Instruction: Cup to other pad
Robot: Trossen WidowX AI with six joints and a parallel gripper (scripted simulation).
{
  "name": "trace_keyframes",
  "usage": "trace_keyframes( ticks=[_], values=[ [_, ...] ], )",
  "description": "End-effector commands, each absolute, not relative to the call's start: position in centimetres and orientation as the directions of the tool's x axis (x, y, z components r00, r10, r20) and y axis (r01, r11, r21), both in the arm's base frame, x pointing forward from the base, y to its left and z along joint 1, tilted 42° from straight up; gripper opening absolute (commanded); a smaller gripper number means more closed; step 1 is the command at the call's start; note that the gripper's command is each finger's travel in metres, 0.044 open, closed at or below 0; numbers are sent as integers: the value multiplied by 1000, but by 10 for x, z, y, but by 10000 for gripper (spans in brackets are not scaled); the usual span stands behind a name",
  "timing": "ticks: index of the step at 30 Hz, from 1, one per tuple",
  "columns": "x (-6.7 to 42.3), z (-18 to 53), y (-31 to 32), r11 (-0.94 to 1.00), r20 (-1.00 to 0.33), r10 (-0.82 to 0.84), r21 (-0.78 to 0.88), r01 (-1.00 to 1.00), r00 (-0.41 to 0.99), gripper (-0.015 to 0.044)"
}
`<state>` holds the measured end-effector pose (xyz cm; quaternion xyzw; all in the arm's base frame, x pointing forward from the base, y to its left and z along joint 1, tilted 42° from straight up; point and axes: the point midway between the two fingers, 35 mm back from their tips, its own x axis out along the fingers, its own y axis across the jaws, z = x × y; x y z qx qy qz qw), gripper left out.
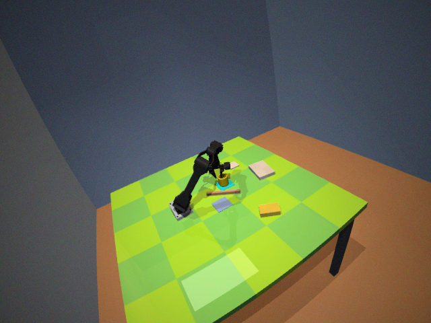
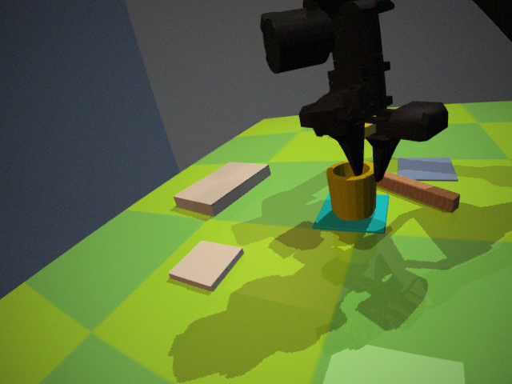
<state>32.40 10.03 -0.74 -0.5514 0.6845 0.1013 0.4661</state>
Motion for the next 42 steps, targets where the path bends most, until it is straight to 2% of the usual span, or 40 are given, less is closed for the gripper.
trace_keyframes(
  ticks=[1, 17, 28, 42],
  values=[
    [325, -2, 107, 375, -756, -653, -379, -846, 49, 147],
    [320, 16, 117, 372, -754, -655, -378, -848, 49, 147],
    [320, 15, 116, 367, -748, -662, -375, -851, 45, 435],
    [318, 50, 145, 371, -753, -656, -376, -849, 47, 440]
  ],
)
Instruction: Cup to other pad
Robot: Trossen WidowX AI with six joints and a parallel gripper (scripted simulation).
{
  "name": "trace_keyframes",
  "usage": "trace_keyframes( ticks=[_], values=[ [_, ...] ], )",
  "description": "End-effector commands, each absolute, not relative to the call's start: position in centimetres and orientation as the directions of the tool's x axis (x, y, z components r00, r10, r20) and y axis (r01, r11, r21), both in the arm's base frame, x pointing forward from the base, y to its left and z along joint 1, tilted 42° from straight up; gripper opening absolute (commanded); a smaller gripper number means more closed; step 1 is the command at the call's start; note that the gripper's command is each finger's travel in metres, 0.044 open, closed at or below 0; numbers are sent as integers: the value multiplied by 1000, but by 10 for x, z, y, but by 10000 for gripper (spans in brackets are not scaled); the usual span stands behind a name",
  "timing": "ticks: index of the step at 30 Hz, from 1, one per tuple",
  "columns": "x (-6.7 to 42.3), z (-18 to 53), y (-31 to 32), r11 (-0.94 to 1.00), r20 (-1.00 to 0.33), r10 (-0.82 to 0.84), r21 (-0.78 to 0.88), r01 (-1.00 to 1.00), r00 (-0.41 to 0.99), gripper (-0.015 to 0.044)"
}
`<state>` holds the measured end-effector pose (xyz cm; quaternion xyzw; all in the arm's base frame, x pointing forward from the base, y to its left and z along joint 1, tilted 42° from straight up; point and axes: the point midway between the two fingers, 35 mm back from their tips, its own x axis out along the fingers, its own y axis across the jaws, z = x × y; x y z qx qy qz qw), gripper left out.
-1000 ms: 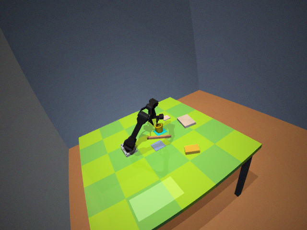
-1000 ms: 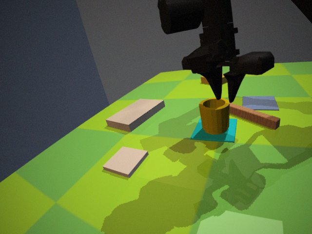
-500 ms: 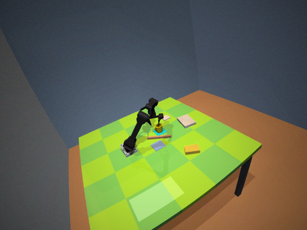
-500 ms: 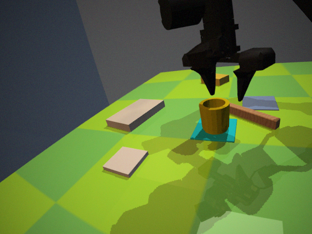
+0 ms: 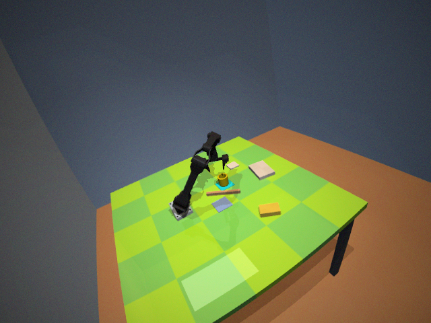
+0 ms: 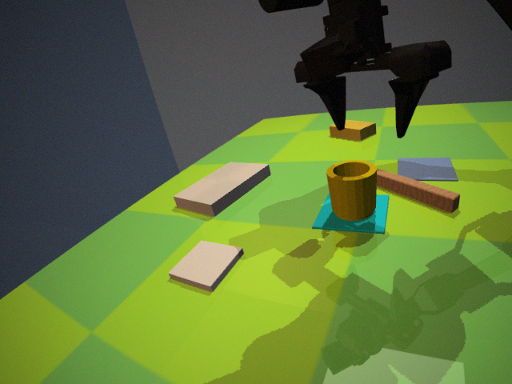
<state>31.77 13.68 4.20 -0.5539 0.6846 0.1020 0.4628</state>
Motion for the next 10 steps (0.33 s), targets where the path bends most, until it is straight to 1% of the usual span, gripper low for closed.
trace_keyframes(
  ticks=[1, 10],
  values=[
    [318, 53, 147, 371, -754, -656, -376, -849, 47, 440],
    [315, 60, 150, 365, -749, -661, -375, -852, 46, 440]
  ],
)
